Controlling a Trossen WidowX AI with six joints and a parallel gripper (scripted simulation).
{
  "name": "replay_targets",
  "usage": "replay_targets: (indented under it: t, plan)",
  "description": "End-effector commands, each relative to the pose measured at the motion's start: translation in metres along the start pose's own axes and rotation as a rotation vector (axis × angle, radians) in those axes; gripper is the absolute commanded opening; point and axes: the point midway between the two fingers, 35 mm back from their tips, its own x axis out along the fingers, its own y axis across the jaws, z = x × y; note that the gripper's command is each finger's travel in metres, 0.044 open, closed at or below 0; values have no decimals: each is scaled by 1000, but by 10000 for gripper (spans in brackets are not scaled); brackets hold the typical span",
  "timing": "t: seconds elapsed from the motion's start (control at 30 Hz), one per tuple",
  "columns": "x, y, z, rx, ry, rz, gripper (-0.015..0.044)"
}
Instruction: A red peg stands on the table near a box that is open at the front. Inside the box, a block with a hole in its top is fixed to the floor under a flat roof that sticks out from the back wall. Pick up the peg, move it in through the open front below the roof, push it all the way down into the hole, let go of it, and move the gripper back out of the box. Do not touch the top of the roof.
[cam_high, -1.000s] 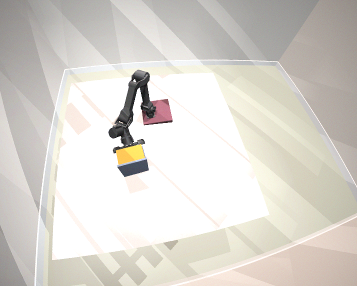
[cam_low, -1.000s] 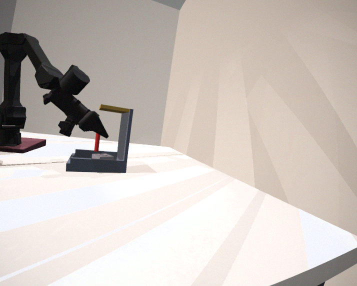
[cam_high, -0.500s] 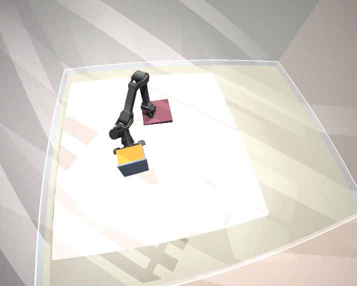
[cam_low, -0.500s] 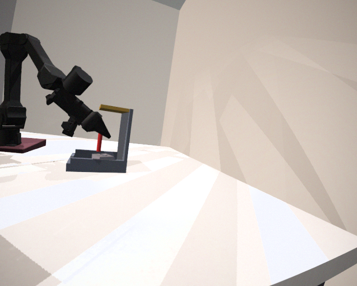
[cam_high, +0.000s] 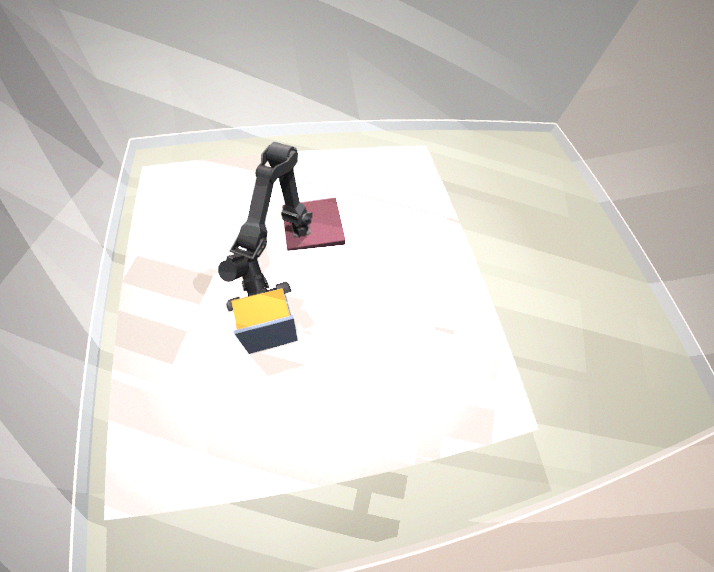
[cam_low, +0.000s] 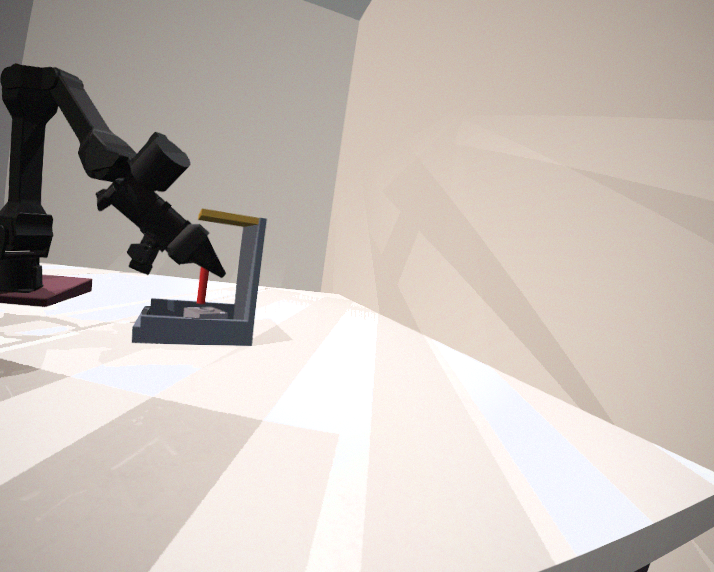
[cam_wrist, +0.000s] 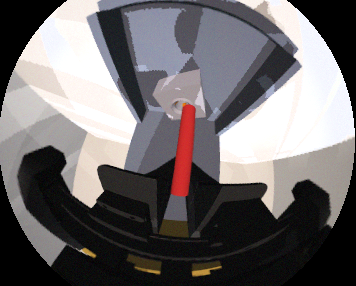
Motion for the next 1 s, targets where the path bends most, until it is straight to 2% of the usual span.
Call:
replay_targets:
  t: [0.0, 0.97]
  plan:
    - [1, 3, -4, 0, 5, 6, 0]
    - [7, 10, -8, 0, 6, 6, 0]
